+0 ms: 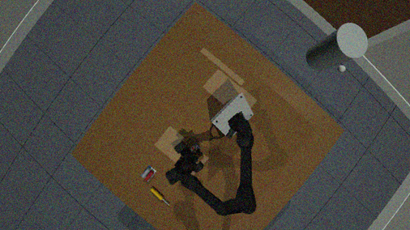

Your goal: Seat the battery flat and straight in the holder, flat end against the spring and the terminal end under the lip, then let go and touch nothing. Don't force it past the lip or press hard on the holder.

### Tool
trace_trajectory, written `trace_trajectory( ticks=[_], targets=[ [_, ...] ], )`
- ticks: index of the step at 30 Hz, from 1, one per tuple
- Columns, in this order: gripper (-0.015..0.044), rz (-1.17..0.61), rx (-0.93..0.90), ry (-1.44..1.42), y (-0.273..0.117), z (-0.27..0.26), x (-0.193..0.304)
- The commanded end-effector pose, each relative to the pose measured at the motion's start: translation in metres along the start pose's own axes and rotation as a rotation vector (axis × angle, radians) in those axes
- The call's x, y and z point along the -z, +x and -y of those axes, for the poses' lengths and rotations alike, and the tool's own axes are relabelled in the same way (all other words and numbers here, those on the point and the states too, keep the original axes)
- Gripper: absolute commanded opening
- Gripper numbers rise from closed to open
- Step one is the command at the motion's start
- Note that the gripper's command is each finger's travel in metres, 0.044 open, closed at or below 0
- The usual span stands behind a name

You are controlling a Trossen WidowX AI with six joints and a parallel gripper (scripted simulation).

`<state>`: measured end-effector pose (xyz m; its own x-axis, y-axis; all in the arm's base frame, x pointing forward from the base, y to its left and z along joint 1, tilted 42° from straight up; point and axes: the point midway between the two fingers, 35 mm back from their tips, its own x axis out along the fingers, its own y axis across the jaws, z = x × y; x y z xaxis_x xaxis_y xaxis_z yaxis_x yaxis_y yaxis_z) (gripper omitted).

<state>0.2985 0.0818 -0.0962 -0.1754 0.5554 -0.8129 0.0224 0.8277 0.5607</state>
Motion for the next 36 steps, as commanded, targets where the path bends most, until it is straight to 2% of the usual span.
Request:
trace_trajectory(
  ticks=[1, 4, 8, 21, 23, 28, 31, 36],
  targets=[
    [0.0080, 0.000, 0.000, -0.003, 0.000, 0.000, -0.001],
    [0.0080, -0.001, 0.000, -0.003, 0.000, 0.000, -0.001],
    [0.0182, -0.001, 0.000, -0.003, 0.000, 0.000, -0.001],
    [0.0182, -0.001, 0.000, 0.000, -0.015, 0.002, 0.001],
    [0.0234, -0.004, -0.003, 0.005, -0.020, 0.003, 0.003],
    [0.0365, -0.001, 0.003, 0.001, -0.079, 0.011, 0.009],
    [0.0440, -0.001, 0.003, 0.001, -0.087, 0.012, 0.011],
    [0.0440, -0.001, 0.003, 0.001, -0.087, 0.013, 0.012]
  ],
)
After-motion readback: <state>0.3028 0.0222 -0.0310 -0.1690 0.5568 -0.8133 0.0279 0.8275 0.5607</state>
